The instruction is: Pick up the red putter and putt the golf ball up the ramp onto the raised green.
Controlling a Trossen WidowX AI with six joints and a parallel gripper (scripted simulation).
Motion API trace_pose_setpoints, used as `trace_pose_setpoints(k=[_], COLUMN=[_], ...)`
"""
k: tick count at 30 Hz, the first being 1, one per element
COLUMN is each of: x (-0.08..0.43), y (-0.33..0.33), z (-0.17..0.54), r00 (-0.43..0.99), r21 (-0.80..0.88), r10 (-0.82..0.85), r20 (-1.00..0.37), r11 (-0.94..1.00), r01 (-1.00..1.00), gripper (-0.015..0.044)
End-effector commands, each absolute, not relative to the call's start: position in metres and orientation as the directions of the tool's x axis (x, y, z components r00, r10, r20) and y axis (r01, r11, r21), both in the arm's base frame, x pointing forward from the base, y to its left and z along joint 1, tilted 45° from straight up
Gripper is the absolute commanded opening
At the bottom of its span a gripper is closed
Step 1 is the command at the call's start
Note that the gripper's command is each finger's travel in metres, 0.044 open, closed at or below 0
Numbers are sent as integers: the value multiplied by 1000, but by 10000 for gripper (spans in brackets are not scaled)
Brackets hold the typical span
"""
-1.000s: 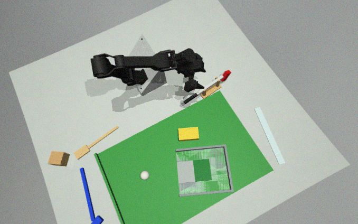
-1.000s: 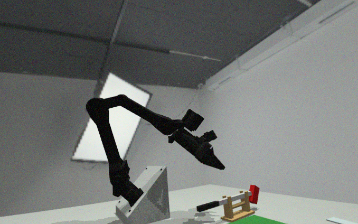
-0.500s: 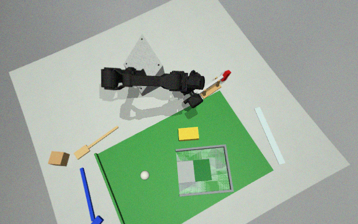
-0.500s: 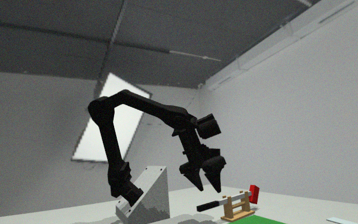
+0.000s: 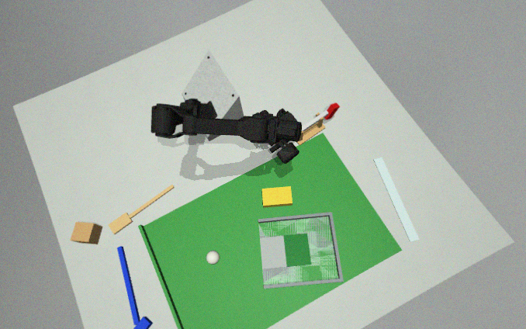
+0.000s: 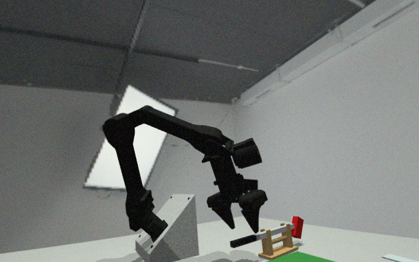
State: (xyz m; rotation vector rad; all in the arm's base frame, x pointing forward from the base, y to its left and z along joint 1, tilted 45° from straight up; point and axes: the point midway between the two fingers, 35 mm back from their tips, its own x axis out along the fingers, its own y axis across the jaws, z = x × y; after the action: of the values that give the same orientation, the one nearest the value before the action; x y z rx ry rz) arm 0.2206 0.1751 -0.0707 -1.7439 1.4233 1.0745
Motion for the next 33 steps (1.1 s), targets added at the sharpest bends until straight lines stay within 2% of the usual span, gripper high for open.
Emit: trace_pose_setpoints(k=[1,33], x=[217,222], y=[164,135], z=[-79,-109], r00=[69,69], r21=[40,40], r10=[-475,-477], r20=[-877,-876], r11=[-215,-215], r01=[-976,-976], gripper=[440,440])
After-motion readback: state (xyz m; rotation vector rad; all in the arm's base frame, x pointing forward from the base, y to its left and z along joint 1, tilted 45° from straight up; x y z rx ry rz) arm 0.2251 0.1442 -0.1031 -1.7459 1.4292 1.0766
